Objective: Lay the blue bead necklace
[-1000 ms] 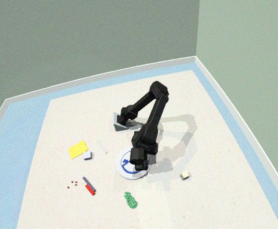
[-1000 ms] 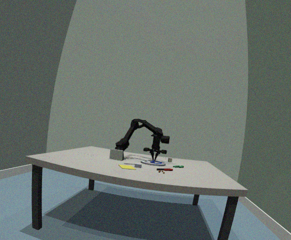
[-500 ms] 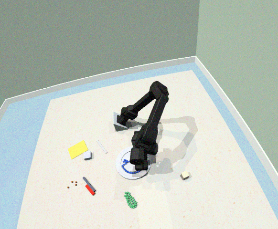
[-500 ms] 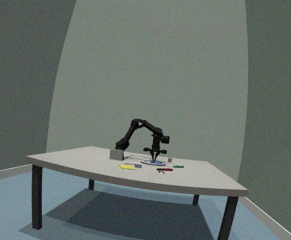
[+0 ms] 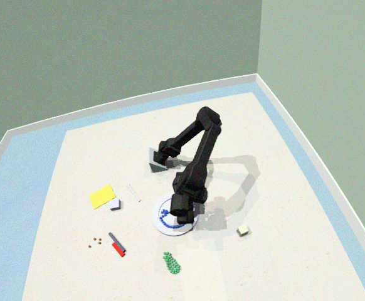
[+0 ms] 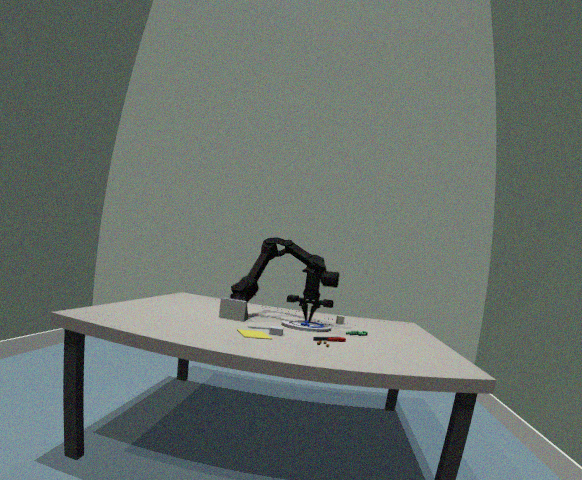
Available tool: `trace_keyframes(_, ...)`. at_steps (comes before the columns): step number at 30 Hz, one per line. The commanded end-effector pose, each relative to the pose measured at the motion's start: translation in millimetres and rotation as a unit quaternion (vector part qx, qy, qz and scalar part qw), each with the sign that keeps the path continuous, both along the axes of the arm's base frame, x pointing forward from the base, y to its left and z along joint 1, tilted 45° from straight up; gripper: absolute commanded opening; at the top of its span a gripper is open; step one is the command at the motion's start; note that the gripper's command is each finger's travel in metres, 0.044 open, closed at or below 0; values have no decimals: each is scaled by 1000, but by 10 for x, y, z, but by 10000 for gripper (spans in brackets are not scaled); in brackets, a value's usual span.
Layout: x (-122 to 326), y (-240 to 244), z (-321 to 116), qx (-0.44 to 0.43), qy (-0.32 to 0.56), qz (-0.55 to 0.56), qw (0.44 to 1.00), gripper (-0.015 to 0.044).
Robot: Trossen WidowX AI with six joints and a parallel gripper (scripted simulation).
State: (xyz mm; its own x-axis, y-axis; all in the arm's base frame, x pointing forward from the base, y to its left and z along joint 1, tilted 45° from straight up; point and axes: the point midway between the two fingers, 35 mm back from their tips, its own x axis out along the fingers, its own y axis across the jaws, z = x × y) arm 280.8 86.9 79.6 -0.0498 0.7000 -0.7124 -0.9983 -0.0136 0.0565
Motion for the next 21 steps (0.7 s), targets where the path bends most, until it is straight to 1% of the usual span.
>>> trace_keyframes(1, -4, -31, 35, 2, 1, -1, 1000, 0)
trace_keyframes(10, -100, 27, 107, 3, 2, -1, 1000, 0)
trace_keyframes(21, -103, 77, 58, 3, 2, -1, 1000, 0)
